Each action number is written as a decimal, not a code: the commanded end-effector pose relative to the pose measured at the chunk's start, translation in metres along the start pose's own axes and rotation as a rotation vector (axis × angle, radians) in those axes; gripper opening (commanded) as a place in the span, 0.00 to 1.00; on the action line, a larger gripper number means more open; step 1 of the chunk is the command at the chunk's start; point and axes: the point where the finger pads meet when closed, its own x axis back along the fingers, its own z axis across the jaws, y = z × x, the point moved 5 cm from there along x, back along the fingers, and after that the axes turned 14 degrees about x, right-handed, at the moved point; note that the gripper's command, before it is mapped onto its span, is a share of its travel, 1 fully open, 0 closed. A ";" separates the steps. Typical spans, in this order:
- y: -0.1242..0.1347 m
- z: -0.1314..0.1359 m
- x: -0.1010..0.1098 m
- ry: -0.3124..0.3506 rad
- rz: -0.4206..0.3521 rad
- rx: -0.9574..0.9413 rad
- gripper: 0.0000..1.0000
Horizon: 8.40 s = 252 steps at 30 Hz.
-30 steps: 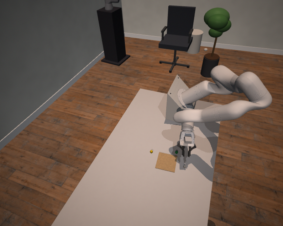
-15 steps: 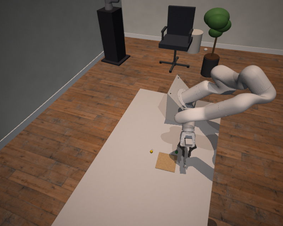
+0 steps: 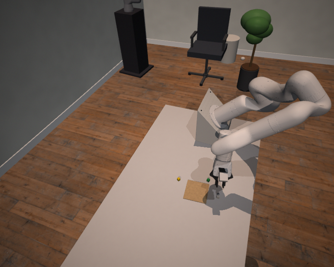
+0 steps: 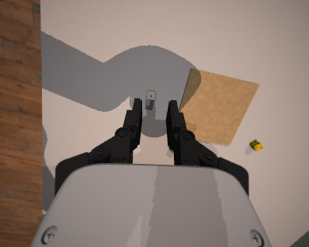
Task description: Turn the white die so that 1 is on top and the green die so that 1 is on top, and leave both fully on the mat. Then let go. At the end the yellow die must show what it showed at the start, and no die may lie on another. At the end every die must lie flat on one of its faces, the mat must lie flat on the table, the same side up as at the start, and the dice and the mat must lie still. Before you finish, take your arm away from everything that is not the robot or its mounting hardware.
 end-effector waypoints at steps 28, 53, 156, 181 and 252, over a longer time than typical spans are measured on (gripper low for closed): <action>-0.045 0.011 -0.005 -0.124 -0.403 -0.010 1.00; -0.041 0.010 -0.009 -0.194 -0.377 0.333 1.00; -0.013 0.001 -0.042 -0.597 0.099 2.796 1.00; -0.011 0.001 -0.043 -0.613 0.149 2.939 0.31; 0.007 -0.005 -0.084 -0.612 0.150 2.940 0.31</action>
